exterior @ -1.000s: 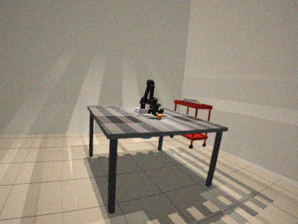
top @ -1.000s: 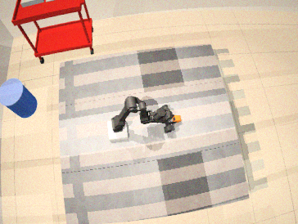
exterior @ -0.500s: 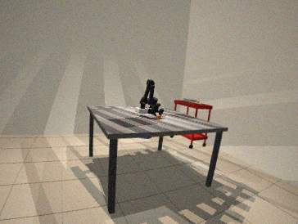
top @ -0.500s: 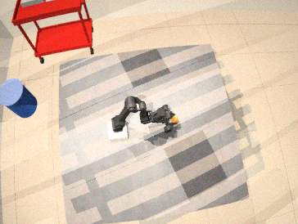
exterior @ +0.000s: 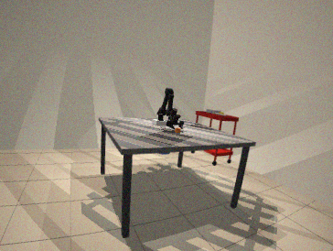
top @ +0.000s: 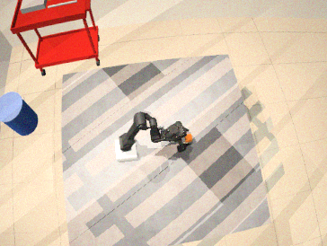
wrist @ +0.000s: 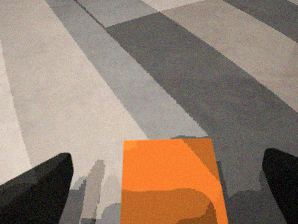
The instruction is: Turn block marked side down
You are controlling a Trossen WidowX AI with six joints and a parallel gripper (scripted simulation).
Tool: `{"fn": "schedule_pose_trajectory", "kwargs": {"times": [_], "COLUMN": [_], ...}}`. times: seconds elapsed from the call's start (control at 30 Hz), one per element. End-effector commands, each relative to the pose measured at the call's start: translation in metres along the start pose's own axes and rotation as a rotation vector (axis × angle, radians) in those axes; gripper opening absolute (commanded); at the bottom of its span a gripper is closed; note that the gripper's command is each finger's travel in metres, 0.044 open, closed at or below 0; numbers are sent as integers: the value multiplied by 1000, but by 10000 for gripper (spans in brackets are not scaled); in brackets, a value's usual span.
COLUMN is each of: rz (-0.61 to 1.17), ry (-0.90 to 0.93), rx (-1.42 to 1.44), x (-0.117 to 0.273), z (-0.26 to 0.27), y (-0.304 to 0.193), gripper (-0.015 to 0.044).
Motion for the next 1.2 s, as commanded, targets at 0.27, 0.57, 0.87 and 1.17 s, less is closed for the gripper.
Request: {"fn": "schedule_pose_trajectory", "kwargs": {"times": [0.27,0.57,0.87,1.17], "rz": [-1,-1,167,501], "ry": [-5,-5,-48,-129], "rx": [-4,-4,-2,-5], "x": [0,0,-8,37], "z": [0,0,4,18], "y": [0,0,20,73], "gripper": [440,440,440,440]}}
Point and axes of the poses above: the point midway between the two fingers, 35 mm back from their tips, its own x axis back along the fingers, its own z axis across the jaws, y = z × x, the point moved 5 cm from there along x, back along the fingers, and after that the axes turned 14 degrees about -x, right-handed, at the moved point
